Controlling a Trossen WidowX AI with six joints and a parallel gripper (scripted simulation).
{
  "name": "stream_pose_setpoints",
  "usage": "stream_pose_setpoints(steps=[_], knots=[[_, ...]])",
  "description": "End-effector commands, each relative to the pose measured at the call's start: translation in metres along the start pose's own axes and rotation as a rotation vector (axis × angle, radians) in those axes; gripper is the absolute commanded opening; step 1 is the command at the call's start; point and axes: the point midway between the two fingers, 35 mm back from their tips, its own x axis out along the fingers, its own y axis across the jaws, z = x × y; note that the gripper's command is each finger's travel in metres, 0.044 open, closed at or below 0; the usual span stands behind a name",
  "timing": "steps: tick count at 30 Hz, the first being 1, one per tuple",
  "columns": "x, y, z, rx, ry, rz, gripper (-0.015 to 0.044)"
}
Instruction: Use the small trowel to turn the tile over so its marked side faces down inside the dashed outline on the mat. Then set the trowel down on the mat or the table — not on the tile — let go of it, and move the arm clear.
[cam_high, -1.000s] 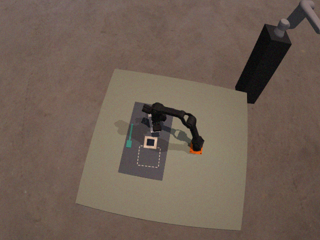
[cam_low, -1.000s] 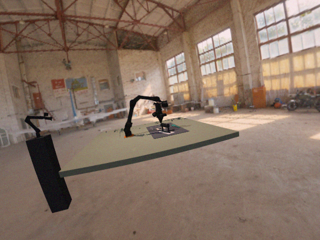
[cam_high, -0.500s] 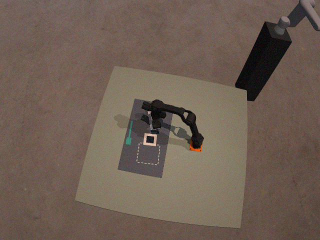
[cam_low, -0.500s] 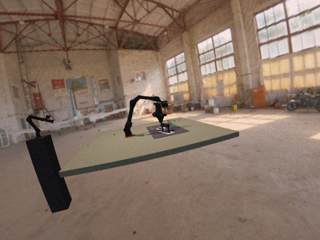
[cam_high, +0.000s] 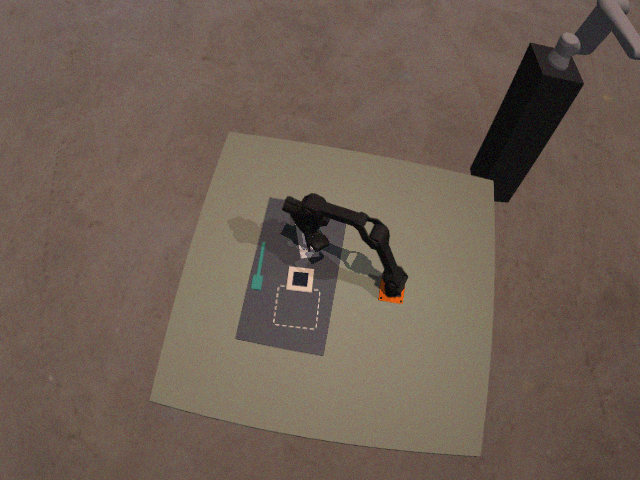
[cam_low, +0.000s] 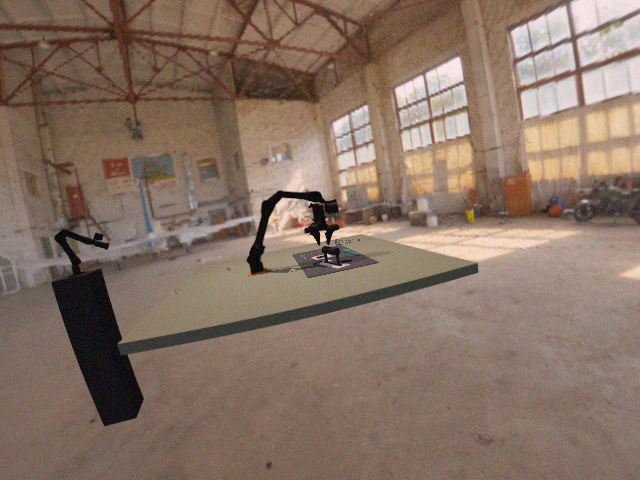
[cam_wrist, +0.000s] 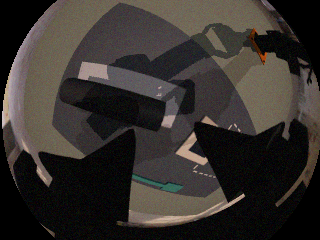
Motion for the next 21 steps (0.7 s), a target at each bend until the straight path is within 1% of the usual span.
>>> stream_pose_setpoints(steps=[1,21], knots=[[-0.003,0.007,0.003,-0.136,-0.003,0.005,0.027],[-0.013,0.038,0.019,-0.83,-0.008,0.004,0.027]])
